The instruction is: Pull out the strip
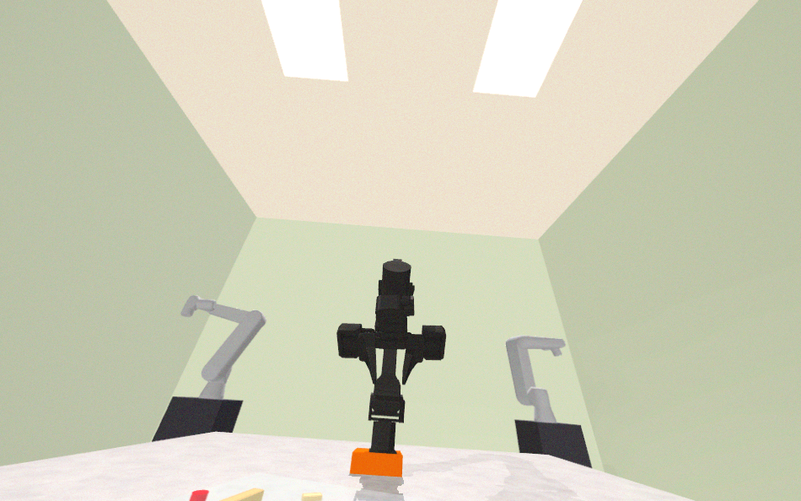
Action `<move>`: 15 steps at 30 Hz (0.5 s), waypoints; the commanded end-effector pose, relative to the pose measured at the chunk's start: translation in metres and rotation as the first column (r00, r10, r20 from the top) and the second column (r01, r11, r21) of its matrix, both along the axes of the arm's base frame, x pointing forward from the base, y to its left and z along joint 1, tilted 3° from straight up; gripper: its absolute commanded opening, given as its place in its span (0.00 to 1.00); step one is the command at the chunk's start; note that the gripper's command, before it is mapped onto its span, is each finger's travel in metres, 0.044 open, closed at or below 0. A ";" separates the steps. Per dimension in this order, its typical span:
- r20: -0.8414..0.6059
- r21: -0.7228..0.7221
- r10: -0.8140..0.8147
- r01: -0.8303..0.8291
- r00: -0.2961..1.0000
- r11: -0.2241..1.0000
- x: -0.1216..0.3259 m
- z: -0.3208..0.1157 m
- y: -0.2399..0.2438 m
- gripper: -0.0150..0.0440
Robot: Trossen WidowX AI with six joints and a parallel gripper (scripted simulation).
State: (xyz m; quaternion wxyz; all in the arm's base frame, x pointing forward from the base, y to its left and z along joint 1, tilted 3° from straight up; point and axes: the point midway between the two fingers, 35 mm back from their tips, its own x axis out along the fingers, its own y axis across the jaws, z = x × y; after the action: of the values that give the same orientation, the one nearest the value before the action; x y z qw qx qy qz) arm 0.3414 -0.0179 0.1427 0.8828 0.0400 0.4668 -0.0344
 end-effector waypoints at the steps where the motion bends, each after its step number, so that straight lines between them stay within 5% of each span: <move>1: -0.224 0.022 -0.079 0.086 0.971 0.996 0.008 -0.028 -0.015 0.40; 4: -0.374 0.028 -0.125 0.146 0.919 0.989 0.011 -0.047 -0.025 0.26; 8: -0.552 0.020 -0.174 0.222 0.815 0.975 0.012 -0.072 -0.036 0.25; 15: -0.581 0.016 -0.182 0.235 0.794 0.972 0.014 -0.077 -0.041 0.25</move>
State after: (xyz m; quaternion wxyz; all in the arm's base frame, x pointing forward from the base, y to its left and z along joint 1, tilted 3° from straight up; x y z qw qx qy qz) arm 0.3534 -0.0553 0.0684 0.7010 0.1128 0.6950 -0.1133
